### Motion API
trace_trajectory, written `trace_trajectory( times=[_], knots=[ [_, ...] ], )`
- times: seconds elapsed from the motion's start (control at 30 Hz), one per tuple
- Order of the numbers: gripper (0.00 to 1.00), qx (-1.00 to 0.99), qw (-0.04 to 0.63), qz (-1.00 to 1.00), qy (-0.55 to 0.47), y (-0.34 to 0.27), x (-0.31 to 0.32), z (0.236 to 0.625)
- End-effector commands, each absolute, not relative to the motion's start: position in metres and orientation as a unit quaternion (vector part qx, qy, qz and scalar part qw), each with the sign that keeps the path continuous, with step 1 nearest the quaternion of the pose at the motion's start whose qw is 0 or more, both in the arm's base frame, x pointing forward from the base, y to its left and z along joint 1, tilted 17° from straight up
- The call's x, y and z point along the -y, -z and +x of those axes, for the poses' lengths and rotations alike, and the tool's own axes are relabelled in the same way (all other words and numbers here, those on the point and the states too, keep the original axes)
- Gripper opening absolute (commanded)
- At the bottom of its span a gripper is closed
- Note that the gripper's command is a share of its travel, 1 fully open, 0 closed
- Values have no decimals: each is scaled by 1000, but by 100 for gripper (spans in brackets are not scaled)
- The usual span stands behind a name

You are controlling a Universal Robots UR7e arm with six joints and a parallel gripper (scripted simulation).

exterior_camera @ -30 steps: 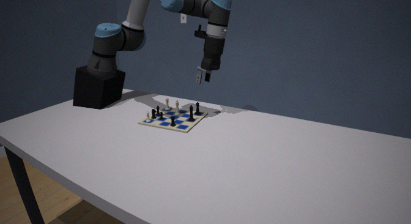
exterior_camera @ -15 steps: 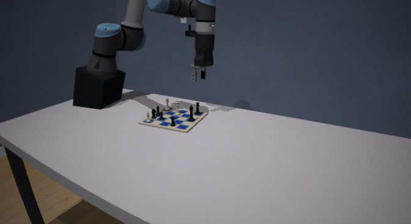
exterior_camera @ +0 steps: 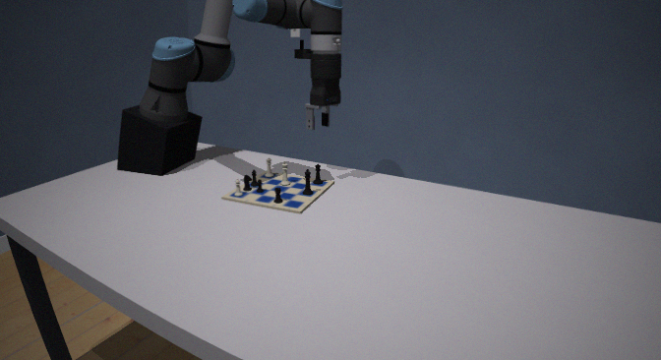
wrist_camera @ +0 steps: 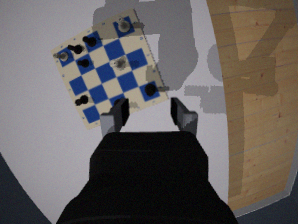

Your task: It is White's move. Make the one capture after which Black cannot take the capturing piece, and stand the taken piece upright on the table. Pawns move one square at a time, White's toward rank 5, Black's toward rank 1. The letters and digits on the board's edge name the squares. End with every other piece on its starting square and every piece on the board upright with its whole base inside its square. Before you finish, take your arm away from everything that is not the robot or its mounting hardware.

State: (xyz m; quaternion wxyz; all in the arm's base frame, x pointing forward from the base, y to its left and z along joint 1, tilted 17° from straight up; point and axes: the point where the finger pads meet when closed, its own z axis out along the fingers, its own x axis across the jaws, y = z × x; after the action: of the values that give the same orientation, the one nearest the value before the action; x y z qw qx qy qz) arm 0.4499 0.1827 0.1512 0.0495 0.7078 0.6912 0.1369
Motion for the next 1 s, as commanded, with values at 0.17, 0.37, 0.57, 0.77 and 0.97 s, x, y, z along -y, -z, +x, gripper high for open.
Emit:
trace_trajectory(
  times=[0.17, 0.37, 0.57, 0.77, 0.97],
  knots=[
    [100, -691, 50, 708, -138, -152, -183, 450],
    [100, -695, 51, 704, -138, -151, -183, 450],
    [100, -719, 56, 680, -136, -149, -182, 450],
    [100, -757, 64, 636, -132, -146, -182, 449],
    [100, -809, 75, 570, -126, -141, -181, 449]
  ],
)
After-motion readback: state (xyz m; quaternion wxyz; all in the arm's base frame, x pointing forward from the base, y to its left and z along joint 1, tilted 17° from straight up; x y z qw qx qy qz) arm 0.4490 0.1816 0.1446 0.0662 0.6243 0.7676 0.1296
